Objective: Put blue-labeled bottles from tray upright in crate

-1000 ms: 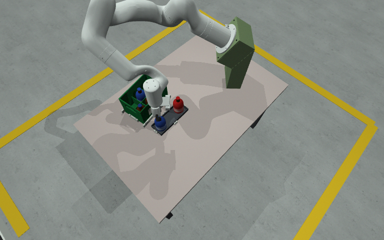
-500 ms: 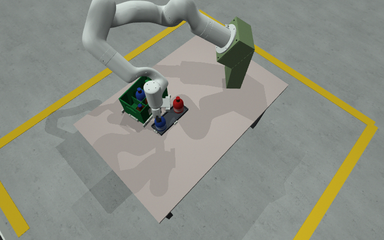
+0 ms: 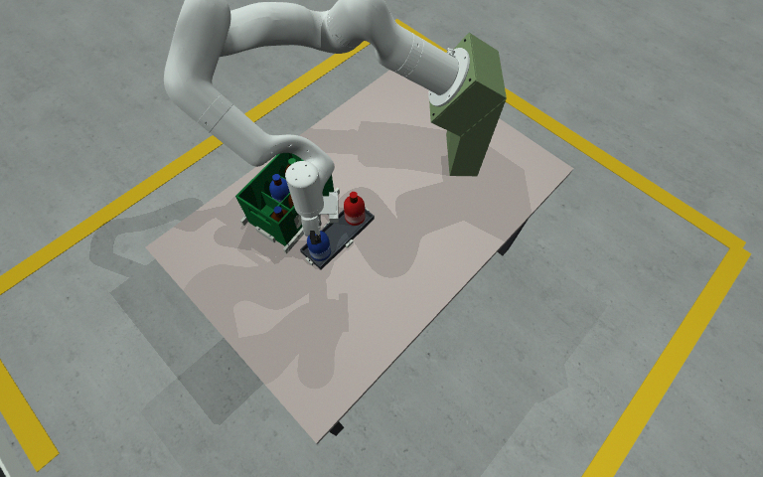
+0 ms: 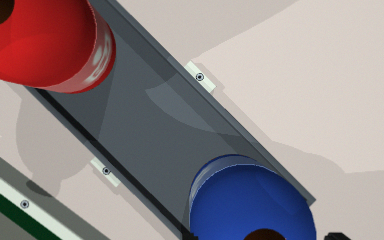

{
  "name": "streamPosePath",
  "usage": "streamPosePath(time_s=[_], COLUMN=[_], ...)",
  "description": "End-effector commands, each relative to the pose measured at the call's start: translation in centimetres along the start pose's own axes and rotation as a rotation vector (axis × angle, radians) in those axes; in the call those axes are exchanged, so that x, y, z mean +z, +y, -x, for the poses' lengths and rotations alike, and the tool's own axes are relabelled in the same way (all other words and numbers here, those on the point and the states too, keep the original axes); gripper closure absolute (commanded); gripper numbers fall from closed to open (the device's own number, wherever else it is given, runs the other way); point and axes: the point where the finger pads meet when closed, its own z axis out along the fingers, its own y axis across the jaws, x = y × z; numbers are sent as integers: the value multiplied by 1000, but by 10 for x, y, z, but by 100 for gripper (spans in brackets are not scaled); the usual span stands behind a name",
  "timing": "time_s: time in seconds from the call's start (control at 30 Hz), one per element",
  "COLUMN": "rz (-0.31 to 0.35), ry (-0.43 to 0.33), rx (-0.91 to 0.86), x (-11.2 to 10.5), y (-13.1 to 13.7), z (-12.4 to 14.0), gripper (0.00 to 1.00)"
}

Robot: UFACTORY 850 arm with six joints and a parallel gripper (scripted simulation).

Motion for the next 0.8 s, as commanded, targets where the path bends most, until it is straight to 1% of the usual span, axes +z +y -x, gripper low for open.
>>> streamPosePath(time_s=[0.0, 0.27, 0.3, 0.77], rz=[1, 1, 1, 1], ry=[0, 0, 0, 0], rx=[0, 0, 0, 0], x=[0, 0, 0, 0], y=[0, 0, 0, 0], z=[0, 0, 0, 0], gripper=[34, 34, 100, 100])
